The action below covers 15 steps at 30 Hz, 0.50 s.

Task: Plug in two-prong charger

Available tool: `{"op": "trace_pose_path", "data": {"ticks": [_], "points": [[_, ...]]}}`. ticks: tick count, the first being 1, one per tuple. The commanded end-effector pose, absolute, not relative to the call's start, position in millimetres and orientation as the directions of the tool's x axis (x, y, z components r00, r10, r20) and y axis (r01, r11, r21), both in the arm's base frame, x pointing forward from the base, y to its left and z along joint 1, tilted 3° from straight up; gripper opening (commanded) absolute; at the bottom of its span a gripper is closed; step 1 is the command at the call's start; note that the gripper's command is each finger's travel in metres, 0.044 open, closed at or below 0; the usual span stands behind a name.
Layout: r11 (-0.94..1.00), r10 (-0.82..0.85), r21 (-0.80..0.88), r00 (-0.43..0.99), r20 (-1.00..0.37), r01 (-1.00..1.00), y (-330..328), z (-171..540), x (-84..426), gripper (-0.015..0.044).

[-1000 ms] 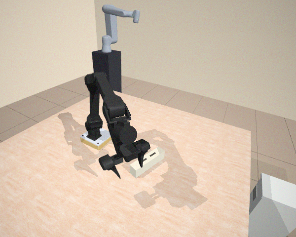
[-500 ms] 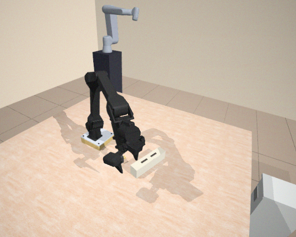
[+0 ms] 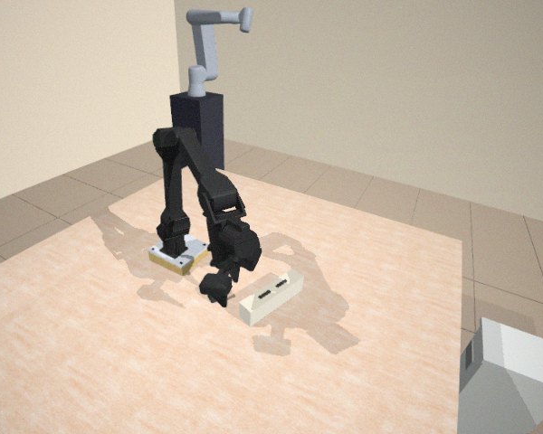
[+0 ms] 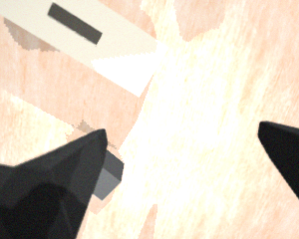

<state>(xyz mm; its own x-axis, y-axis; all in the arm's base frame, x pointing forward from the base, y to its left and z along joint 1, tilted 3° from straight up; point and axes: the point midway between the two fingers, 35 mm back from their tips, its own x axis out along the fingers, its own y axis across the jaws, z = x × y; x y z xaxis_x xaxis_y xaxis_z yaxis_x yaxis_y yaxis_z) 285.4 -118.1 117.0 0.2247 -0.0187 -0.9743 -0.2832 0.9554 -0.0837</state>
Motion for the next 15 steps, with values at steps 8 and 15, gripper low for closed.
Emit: {"op": "trace_pose_path", "data": {"ticks": [8, 15], "points": [[0.816, -0.018, -0.098, 0.145, -0.989, -0.569, -93.9, 100.8, 254.3, 0.044], [0.68, -0.021, -0.08, 0.09, -0.996, -0.729, -79.2, 89.6, 232.9, 0.044]]}}
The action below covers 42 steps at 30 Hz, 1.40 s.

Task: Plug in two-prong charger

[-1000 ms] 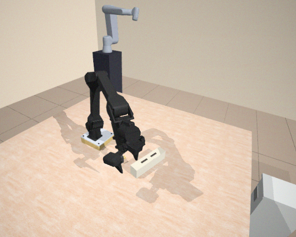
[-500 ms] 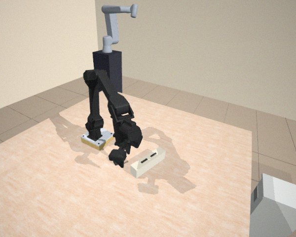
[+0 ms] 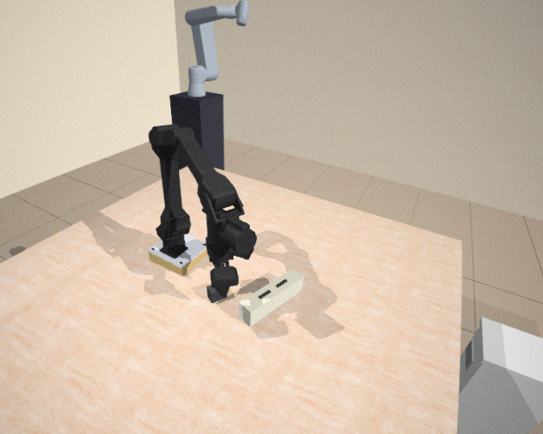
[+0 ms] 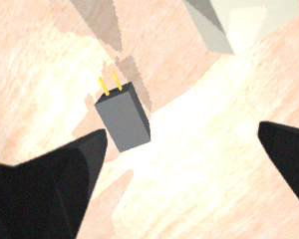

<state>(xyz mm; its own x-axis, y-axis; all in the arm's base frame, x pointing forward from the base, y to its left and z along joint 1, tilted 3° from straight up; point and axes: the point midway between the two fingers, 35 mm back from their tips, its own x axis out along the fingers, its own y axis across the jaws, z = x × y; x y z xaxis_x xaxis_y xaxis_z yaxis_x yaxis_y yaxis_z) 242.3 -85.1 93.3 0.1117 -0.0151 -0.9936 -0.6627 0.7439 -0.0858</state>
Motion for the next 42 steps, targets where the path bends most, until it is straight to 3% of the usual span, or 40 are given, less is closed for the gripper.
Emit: {"op": "trace_pose_path", "data": {"ticks": [1, 9, 42], "points": [[0.658, -0.021, -0.076, 0.082, -0.996, -0.749, -77.2, 88.0, 229.8, 0.044], [0.501, -0.029, -0.04, 0.029, -0.999, -0.864, -64.9, 77.8, 209.4, 0.044], [0.501, -0.029, -0.04, 0.03, -0.999, -0.864, -63.4, 36.4, 214.1, 0.044]]}}
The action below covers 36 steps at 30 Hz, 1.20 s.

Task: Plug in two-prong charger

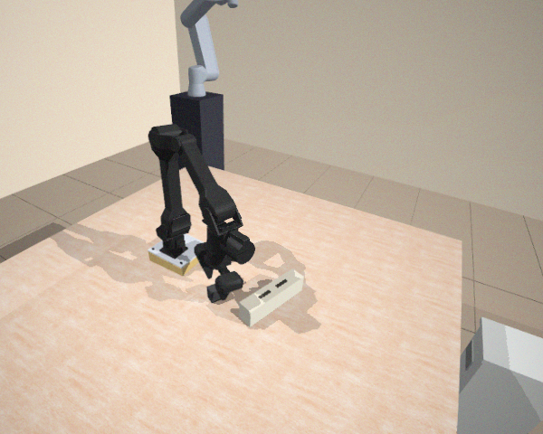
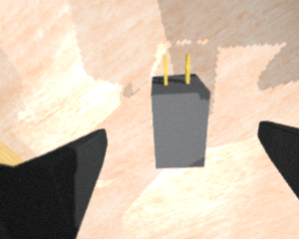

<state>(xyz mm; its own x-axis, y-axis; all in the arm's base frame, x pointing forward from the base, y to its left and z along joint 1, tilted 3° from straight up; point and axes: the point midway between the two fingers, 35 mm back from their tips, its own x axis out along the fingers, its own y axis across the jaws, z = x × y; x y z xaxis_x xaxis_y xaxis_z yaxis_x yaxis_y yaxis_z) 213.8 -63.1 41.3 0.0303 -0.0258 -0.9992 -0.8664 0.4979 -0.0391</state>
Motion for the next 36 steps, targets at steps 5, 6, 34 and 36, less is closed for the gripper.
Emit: {"op": "trace_pose_path", "data": {"ticks": [5, 6, 34, 36], "points": [[0.501, -0.029, -0.04, 0.029, -0.999, -0.864, -63.0, 28.3, 214.4, 0.044], [0.501, -0.029, -0.04, 0.029, -0.999, -0.864, -62.9, 26.6, 214.5, 0.044], [0.498, -0.025, -0.037, 0.029, -0.999, -0.867, -61.7, 16.1, 214.1, 0.0085], [0.498, -0.025, -0.038, 0.029, -0.999, -0.867, -61.8, 18.2, 214.3, 0.0032]]}}
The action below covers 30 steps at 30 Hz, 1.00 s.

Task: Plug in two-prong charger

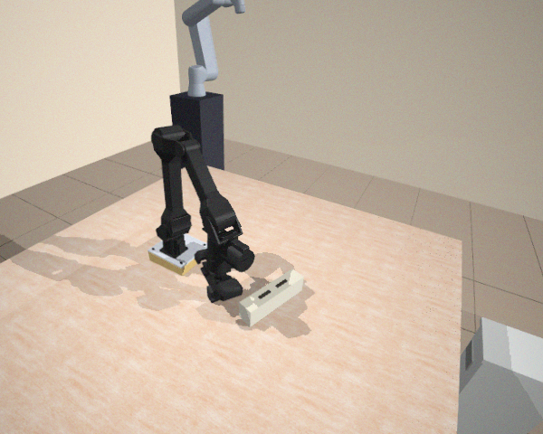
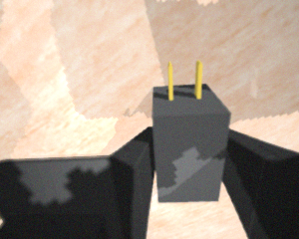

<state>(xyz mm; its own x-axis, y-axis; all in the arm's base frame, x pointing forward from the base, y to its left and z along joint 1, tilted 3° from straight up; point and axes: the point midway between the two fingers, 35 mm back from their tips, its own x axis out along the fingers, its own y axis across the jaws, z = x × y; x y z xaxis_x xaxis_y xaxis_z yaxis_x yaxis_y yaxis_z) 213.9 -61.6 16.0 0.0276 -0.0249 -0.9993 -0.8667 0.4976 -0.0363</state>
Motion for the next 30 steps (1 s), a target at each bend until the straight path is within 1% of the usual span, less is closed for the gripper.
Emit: {"op": "trace_pose_path", "data": {"ticks": [1, 14, 19, 30], "points": [[0.498, -0.026, -0.038, 0.029, -0.999, -0.866, -62.0, 20.3, 214.4, 0.0006], [0.501, -0.029, -0.04, 0.029, -0.999, -0.865, -63.6, 72.2, 209.0, 0.0], [0.519, -0.028, -0.04, 0.029, -0.999, -0.854, -62.6, 72.1, 209.5, 0.0], [0.629, -0.018, -0.034, 0.029, -0.999, -0.777, -56.1, 67.7, 213.1, 0.0]]}}
